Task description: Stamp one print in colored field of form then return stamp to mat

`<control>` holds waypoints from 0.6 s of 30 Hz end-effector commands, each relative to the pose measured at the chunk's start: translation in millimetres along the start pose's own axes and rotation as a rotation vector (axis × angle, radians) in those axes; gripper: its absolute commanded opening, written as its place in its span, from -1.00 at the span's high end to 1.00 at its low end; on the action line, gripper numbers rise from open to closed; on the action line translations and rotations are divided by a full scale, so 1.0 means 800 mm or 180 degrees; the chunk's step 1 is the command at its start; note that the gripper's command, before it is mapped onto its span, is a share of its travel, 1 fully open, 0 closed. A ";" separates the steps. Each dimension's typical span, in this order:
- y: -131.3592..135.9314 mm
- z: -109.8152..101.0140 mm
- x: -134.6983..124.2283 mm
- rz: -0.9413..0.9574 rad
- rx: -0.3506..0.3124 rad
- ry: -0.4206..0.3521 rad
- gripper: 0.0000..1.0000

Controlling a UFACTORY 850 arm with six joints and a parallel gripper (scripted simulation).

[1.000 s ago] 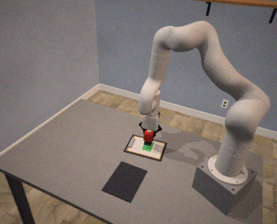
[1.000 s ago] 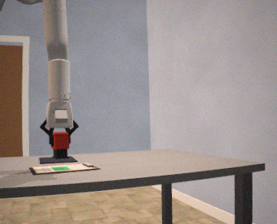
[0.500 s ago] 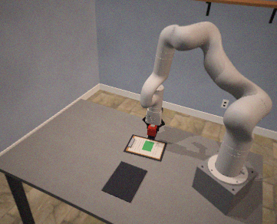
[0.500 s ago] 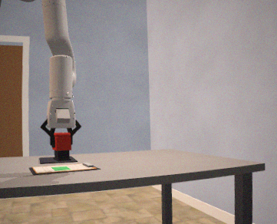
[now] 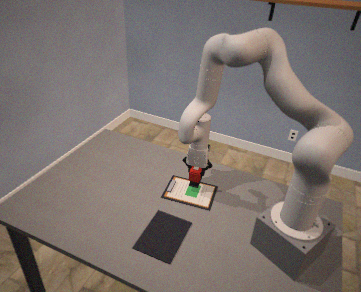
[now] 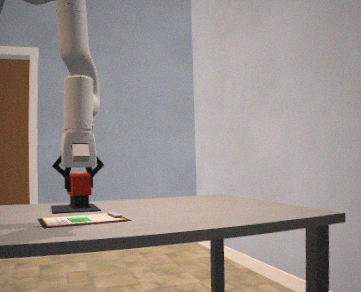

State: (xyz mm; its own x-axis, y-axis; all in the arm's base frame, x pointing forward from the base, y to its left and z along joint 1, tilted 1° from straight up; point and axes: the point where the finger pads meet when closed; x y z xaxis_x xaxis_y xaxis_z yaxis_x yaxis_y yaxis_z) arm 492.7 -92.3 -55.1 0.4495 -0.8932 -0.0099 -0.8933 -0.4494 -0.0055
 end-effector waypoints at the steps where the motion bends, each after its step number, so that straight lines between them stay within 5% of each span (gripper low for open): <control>1: -0.009 -0.001 -0.022 0.0002 0.0016 -0.0003 0.29; 18: -0.010 0.007 -0.023 0.0002 0.0016 -0.0003 0.29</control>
Point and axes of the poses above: the point where the finger pads meet when closed, its own z axis out along the fingers, its own y axis across the jaws, x = y × z, and after that the axes turned 12 degrees about -z, right-handed
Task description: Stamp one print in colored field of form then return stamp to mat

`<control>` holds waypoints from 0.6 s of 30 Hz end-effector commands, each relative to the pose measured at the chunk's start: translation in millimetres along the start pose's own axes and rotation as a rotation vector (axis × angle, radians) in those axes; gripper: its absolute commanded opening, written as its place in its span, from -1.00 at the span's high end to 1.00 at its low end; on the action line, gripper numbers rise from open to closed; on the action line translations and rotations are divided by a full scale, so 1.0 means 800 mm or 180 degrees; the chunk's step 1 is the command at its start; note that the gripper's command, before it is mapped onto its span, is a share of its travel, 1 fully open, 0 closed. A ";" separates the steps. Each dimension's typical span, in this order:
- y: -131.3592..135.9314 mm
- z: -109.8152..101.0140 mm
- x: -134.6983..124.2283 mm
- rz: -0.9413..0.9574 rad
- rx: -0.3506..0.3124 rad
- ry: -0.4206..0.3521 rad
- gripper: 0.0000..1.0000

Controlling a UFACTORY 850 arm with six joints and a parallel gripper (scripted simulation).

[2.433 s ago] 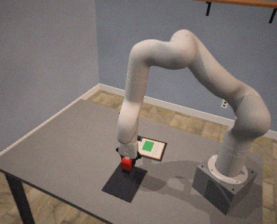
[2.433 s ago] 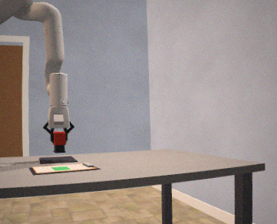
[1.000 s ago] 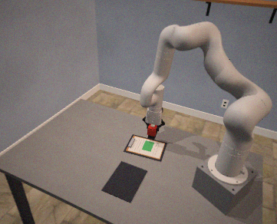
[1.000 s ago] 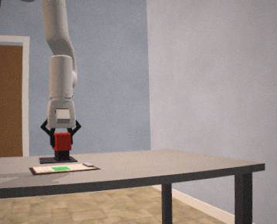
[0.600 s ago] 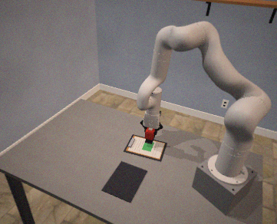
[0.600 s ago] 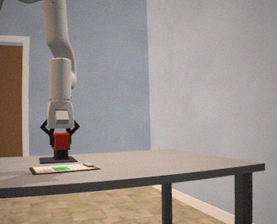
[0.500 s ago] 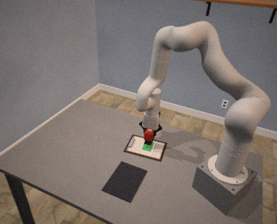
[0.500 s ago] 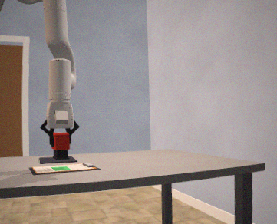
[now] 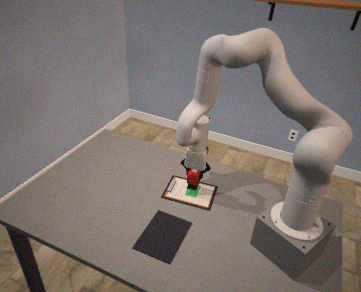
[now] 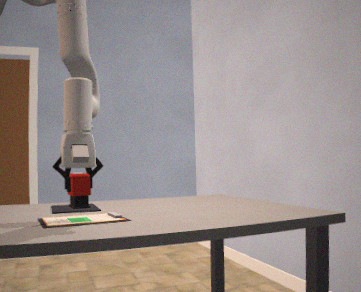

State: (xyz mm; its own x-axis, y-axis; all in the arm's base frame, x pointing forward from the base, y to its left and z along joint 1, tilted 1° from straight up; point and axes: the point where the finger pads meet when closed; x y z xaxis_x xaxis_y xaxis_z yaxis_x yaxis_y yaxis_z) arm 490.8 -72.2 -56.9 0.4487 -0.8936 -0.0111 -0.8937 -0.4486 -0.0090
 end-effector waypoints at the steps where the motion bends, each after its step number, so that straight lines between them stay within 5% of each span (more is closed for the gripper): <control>1: -0.001 0.008 0.000 0.0000 0.0005 0.0001 0.29; 18: -0.001 0.044 -0.001 0.0000 0.0005 0.0001 0.29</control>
Point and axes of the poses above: the point where the finger pads meet when closed, its own z axis out along the fingers, its own y axis across the jaws, x = y × z, and after that the axes turned 12 degrees about -z, right-handed
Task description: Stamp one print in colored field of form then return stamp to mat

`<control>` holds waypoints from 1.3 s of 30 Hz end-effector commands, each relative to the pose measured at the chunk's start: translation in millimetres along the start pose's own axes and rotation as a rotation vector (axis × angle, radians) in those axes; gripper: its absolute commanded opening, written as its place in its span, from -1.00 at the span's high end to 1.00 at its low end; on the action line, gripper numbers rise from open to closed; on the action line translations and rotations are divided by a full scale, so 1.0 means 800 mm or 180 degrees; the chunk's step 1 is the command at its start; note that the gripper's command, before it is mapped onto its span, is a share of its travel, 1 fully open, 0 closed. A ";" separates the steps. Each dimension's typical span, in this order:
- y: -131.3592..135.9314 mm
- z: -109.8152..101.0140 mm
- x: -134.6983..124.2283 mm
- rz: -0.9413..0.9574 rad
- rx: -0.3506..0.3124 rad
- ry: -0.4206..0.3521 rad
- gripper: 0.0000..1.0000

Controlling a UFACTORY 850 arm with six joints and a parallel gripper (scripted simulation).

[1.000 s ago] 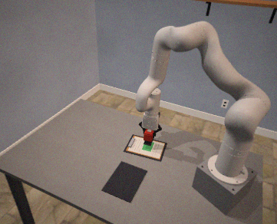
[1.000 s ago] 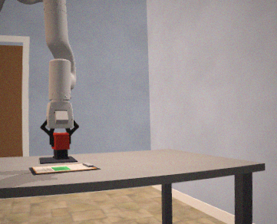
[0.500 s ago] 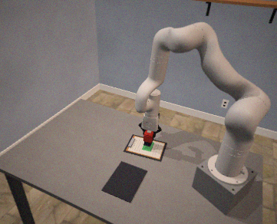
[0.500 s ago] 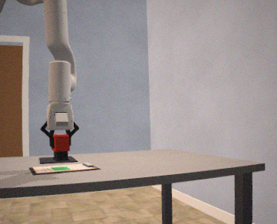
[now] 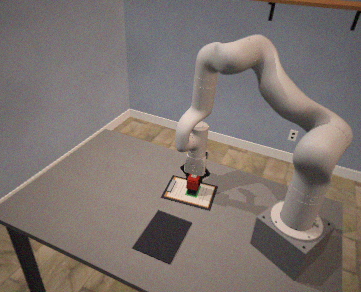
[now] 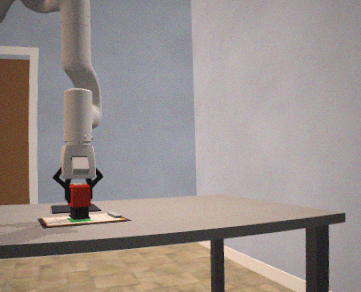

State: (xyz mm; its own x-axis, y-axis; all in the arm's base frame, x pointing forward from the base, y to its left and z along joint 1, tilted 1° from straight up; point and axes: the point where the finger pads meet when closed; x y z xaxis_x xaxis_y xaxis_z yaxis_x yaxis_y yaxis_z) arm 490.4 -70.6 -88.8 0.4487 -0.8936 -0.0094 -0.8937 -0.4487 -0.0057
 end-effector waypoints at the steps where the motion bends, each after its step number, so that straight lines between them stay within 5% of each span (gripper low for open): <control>1: -0.001 0.005 0.001 0.0000 0.0016 -0.0004 0.29; 39: -0.001 0.031 0.000 0.0000 0.0016 -0.0004 0.29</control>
Point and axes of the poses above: the point where the finger pads meet when closed, its own z axis out along the fingers, its own y axis across the jaws, x = y × z, and after that the axes turned 12 degrees about -z, right-handed
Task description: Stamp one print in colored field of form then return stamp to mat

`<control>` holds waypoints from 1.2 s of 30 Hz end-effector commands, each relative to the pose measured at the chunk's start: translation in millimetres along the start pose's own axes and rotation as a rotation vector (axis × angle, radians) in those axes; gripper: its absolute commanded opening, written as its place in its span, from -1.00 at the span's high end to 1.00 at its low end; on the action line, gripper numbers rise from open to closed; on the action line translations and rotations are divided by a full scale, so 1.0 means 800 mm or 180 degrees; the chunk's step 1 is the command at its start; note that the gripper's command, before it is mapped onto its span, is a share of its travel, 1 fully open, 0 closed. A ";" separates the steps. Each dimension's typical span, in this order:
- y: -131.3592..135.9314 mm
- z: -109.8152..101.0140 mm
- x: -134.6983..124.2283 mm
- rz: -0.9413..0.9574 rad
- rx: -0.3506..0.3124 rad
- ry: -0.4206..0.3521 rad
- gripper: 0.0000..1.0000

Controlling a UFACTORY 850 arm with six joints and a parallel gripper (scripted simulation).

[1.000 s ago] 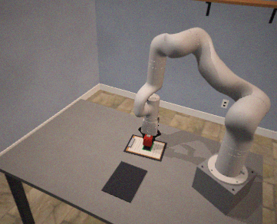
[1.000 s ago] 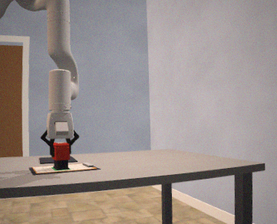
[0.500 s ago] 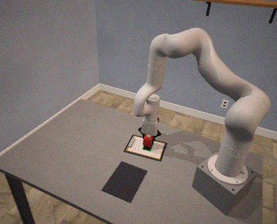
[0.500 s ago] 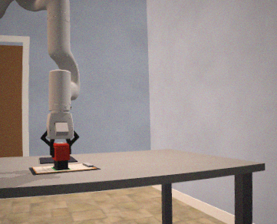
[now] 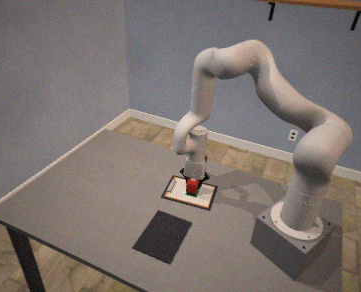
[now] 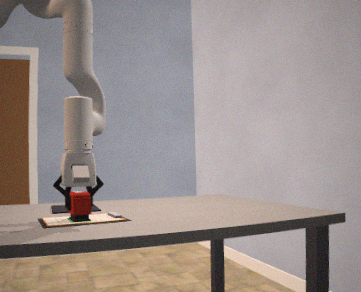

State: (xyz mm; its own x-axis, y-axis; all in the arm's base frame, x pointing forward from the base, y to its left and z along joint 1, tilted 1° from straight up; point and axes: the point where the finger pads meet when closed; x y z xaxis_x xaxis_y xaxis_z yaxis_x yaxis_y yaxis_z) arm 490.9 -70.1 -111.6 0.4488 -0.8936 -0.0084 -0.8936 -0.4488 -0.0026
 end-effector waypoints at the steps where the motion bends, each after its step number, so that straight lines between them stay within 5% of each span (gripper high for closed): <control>1: -0.001 0.003 0.001 0.0000 0.0026 -0.0008 0.29; 36: -0.001 0.006 0.000 0.0000 0.0026 -0.0008 0.29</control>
State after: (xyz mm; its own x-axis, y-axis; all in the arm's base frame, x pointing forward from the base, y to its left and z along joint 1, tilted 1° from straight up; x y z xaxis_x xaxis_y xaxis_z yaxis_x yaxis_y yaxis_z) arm 491.0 -70.0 -117.2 0.4488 -0.8936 -0.0092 -0.8936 -0.4488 -0.0016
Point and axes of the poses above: the point where the finger pads meet when closed, its own z axis out along the fingers, its own y axis across the jaws, x = y × z, and after that the axes turned 12 degrees about -z, right-handed
